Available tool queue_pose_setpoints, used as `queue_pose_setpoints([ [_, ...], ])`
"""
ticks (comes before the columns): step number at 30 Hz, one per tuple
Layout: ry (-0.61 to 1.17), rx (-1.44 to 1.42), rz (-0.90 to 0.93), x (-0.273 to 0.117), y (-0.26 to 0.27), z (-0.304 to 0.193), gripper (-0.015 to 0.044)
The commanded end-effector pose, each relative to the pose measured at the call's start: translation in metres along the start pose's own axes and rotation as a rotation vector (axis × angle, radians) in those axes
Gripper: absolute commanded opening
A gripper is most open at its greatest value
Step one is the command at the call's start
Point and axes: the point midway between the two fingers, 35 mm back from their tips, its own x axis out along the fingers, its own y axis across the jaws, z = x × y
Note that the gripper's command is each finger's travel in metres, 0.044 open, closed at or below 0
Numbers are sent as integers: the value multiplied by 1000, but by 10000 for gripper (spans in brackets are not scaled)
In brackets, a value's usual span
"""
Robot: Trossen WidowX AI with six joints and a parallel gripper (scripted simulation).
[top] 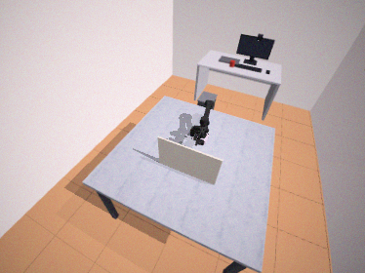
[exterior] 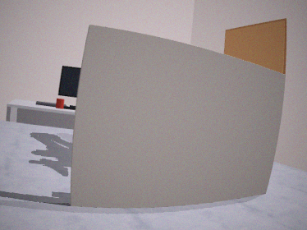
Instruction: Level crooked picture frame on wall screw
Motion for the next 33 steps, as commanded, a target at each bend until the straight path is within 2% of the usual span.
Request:
queue_pose_setpoints([
  [1,11,8,14,2,1,0,260],
  [18,11,8,14,6,2,-1,260],
  [33,13,7,19,82,2,-2,260],
])
